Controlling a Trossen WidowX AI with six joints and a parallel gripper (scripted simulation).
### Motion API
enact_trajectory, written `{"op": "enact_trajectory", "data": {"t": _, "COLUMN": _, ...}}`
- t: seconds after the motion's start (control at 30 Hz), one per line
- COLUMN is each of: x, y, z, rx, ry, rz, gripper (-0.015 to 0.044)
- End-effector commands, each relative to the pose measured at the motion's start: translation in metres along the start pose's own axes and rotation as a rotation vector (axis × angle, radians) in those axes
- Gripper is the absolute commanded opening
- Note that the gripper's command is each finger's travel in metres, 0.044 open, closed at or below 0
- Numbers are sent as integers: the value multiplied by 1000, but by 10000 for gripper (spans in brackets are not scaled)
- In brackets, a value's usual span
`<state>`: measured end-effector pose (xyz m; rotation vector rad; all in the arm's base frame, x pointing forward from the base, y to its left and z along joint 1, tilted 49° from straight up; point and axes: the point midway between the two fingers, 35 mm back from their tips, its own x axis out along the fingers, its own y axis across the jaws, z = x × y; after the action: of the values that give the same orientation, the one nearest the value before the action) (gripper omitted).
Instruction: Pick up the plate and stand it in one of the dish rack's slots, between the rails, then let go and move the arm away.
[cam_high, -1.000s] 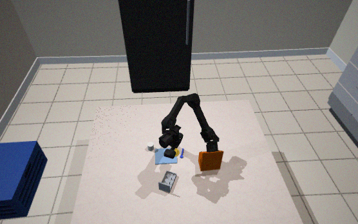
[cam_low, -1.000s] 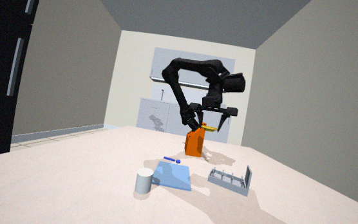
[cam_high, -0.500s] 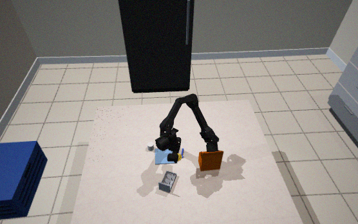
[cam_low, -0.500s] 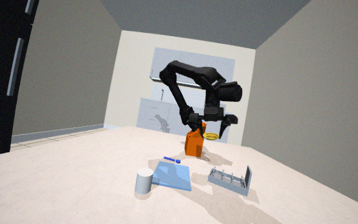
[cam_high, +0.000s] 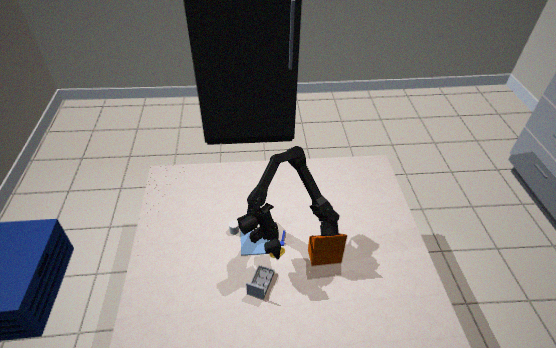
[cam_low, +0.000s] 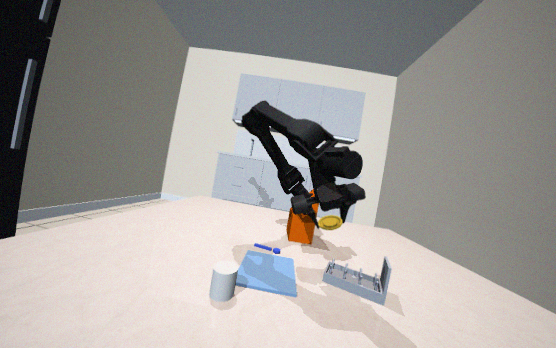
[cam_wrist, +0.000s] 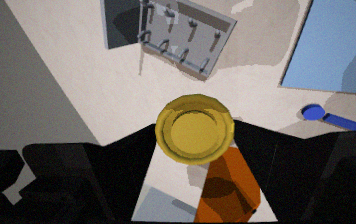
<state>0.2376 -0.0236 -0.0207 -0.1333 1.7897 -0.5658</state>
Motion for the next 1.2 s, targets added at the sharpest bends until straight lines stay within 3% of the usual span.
{"op": "enact_trajectory", "data": {"t": 0.0, "x": 8, "y": -1, "z": -2, "rx": -72, "ry": 18, "rz": 73, "gripper": 0}}
{"op": "enact_trajectory", "data": {"t": 0.57, "x": 33, "y": 0, "z": 5, "rx": -373, "ry": -42, "rz": 357, "gripper": 0}}
{"op": "enact_trajectory", "data": {"t": 1.17, "x": 49, "y": -4, "z": 16, "rx": -676, "ry": -298, "rz": 579, "gripper": 0}}
